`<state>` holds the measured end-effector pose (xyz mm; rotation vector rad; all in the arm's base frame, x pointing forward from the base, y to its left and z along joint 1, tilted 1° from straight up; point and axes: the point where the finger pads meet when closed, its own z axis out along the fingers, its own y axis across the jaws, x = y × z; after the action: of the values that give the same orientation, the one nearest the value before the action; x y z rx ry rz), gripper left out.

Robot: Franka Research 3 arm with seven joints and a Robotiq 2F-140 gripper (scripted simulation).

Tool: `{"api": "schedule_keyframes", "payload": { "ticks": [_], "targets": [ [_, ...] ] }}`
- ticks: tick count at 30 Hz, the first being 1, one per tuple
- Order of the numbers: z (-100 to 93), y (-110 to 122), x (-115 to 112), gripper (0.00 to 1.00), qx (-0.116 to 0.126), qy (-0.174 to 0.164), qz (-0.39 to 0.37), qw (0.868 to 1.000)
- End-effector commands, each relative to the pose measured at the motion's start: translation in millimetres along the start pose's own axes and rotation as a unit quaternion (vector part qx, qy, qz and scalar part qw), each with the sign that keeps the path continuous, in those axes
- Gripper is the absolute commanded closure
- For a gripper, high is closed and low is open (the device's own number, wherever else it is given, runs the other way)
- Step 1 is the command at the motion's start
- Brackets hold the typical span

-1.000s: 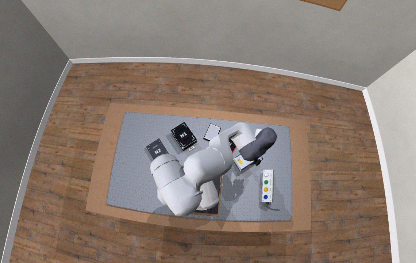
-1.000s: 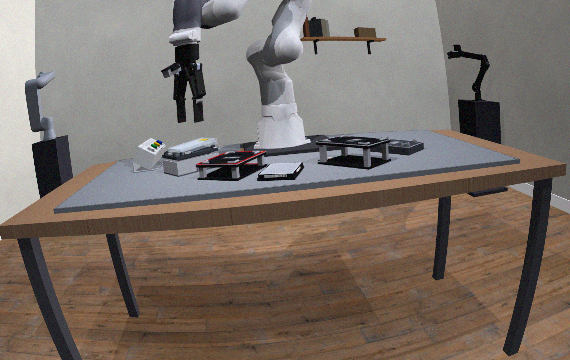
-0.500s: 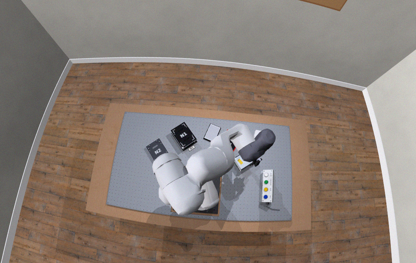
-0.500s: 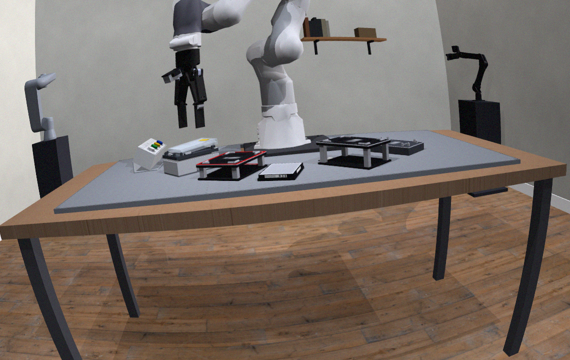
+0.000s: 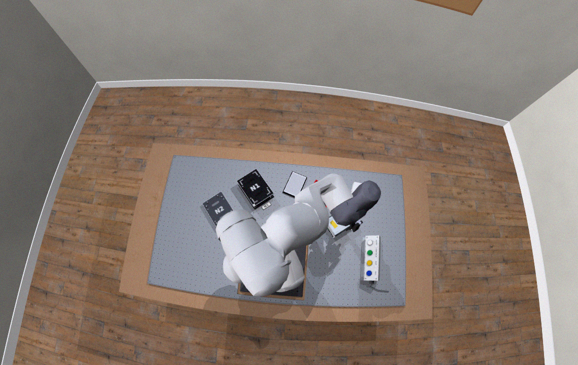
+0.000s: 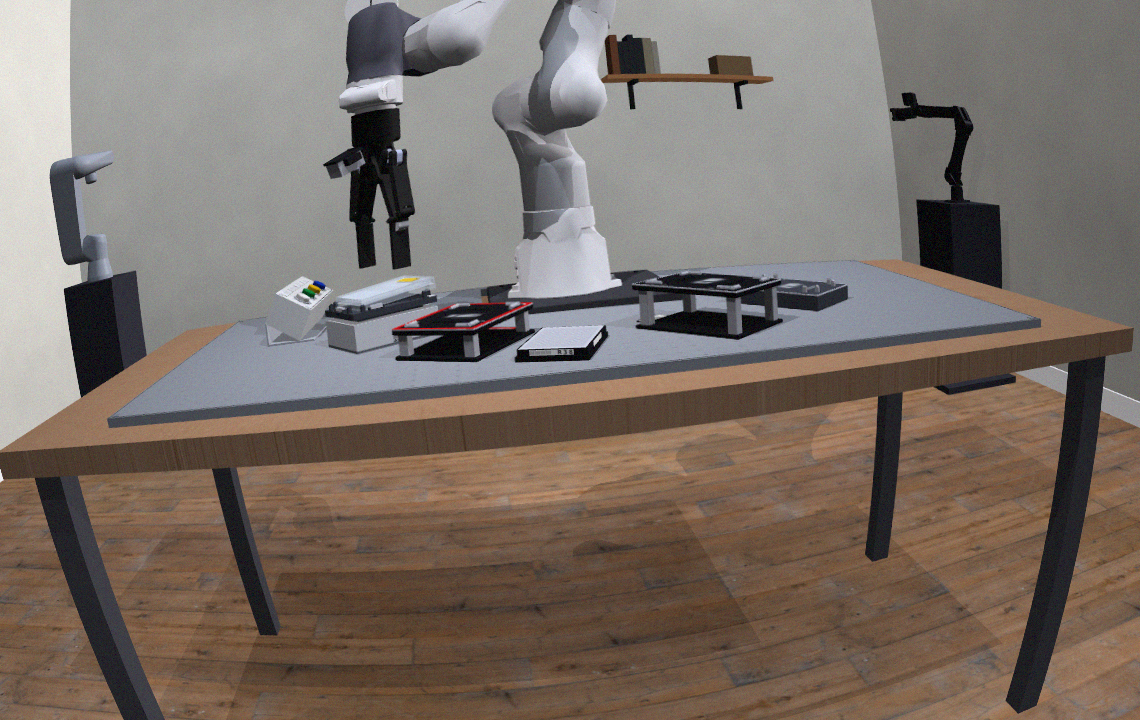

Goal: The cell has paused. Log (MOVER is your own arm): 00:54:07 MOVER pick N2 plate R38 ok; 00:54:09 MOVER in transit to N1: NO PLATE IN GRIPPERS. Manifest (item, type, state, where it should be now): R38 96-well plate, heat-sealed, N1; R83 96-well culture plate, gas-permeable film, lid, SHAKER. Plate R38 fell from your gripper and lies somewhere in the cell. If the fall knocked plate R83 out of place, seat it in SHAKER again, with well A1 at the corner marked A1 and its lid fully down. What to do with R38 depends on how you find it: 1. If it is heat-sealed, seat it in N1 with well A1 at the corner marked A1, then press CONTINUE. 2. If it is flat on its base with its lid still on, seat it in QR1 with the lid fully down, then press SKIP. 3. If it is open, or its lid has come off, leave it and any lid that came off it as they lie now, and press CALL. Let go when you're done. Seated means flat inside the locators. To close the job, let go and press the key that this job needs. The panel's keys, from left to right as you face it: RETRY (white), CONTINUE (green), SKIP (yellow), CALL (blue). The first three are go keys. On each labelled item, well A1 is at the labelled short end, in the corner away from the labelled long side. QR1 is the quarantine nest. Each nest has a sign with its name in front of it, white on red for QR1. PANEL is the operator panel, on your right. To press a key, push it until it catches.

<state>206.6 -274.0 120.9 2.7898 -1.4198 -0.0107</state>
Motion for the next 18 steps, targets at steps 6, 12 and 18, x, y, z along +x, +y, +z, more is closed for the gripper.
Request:
{"api": "schedule_keyframes", "payload": {
  "ticks": [6, 12, 18],
  "targets": [
    [6.6, -0.1, 3.0, 0.3, 0.0, 0.004, 0.003, 1.0],
    [9.7, -0.1, 3.0, 0.3, 0.0, 0.004, 0.003, 1.0],
    [10.7, -0.1, 3.0, 0.3, 0.0, 0.004, 0.003, 1.0]
  ]
}}
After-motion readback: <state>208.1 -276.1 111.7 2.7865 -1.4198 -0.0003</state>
